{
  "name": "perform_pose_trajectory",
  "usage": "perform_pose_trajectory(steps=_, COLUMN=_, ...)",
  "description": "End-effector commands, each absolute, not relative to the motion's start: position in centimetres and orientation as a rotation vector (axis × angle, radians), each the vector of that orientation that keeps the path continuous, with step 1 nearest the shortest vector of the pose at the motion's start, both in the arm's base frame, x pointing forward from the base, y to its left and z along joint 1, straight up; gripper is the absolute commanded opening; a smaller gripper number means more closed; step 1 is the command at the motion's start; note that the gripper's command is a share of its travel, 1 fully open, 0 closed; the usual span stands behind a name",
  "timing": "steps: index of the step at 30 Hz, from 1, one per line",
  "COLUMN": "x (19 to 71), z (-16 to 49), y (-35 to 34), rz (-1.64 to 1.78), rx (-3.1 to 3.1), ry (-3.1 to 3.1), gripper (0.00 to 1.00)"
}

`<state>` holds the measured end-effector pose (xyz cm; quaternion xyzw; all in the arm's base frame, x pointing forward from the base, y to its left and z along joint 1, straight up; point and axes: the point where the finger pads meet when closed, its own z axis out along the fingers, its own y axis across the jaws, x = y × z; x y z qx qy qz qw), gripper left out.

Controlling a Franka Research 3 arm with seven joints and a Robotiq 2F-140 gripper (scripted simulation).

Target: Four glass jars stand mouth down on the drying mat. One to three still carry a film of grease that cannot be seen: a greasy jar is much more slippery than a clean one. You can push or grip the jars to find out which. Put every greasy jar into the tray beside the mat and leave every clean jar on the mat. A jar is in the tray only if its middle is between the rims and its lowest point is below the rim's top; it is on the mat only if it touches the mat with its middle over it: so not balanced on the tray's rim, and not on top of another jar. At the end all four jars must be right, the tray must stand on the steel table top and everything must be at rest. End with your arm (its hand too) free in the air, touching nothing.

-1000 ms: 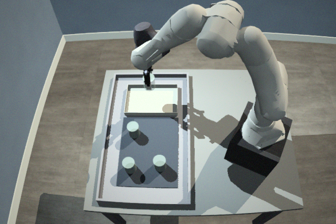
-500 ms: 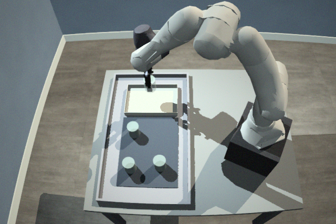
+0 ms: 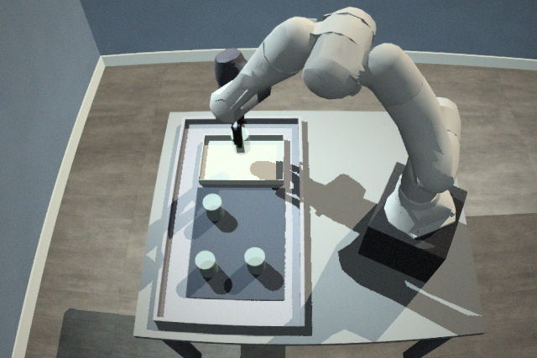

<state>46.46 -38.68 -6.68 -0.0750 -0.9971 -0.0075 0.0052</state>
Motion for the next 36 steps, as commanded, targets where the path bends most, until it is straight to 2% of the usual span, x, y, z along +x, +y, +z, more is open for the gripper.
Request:
perform_pose_trajectory(steps=1, x=46.9, z=-7.3, y=-39.1, rz=-0.010, rx=-0.225, ry=-3.137, gripper=0.00)
perform_pose_trajectory(steps=23, x=46.9, z=-12.1, y=-39.0, rz=-0.010, rx=-0.225, ry=-3.137, gripper=0.00)
perform_pose_trajectory(steps=36, x=46.9, z=-12.2, y=-39.0, rz=-0.010, rx=-0.225, ry=-3.137, gripper=0.00)
